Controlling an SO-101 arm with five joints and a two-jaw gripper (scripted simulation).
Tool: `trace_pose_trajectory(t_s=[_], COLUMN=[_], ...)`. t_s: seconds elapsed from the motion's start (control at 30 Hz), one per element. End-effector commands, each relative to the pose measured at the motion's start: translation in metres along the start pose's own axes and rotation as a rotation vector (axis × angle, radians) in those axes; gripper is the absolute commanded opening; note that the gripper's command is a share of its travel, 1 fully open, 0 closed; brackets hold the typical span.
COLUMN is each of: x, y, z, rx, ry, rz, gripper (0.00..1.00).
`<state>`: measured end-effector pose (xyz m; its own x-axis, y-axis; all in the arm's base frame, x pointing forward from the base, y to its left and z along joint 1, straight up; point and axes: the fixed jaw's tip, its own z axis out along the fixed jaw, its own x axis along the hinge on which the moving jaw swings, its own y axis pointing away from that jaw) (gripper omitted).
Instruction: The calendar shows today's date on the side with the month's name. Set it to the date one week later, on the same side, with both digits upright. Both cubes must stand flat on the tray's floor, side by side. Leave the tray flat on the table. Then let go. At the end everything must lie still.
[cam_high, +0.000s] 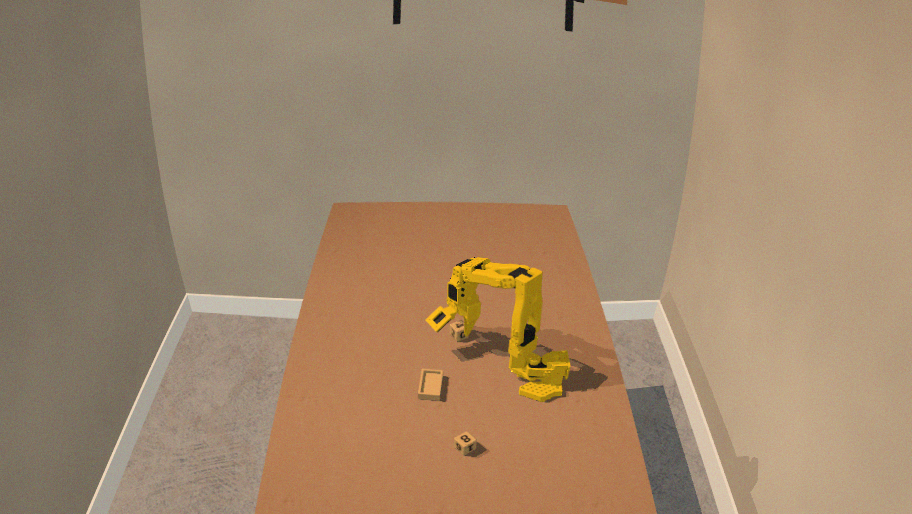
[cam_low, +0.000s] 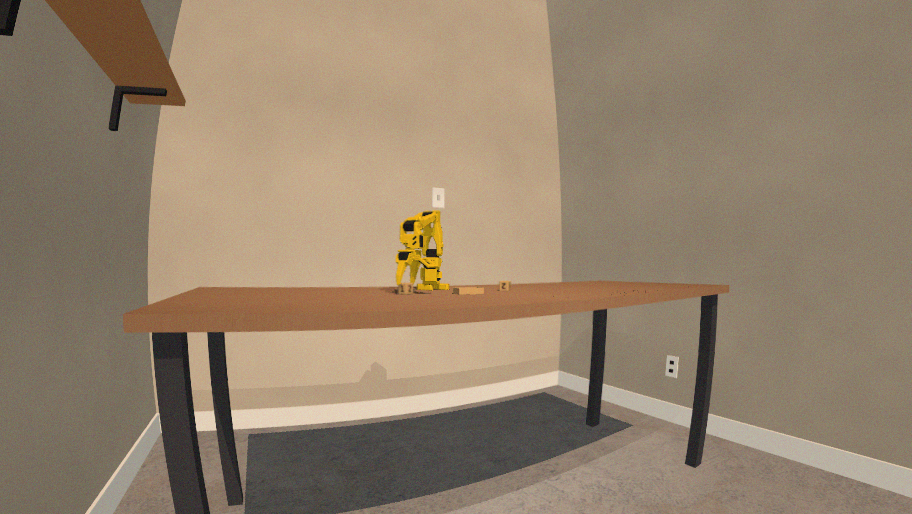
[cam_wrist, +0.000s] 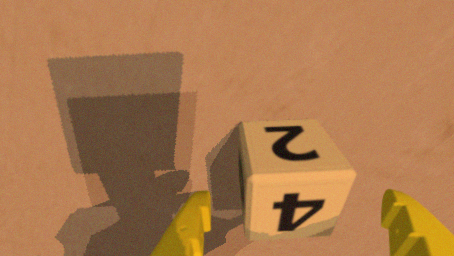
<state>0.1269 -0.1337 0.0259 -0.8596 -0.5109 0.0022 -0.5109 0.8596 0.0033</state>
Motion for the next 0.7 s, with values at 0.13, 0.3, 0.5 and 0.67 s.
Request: trace_pose_trajectory(t_s=[0.13, 0.3, 0.5, 0.67], x=[0.0008, 0.0008, 0.0008, 0.0008], y=[-0.0038, -0.0035, -0.0035, -0.0035], z=[0.0037, 0.0063, 0.0067, 0.0067], rx=[0.029, 0.029, 0.029, 0.029], ry=[-0.008, -0.008, -0.008, -0.008], rz=[-0.001, -0.001, -0.001, -0.001], gripper=[0.35, 0.35, 0.35, 0.35])
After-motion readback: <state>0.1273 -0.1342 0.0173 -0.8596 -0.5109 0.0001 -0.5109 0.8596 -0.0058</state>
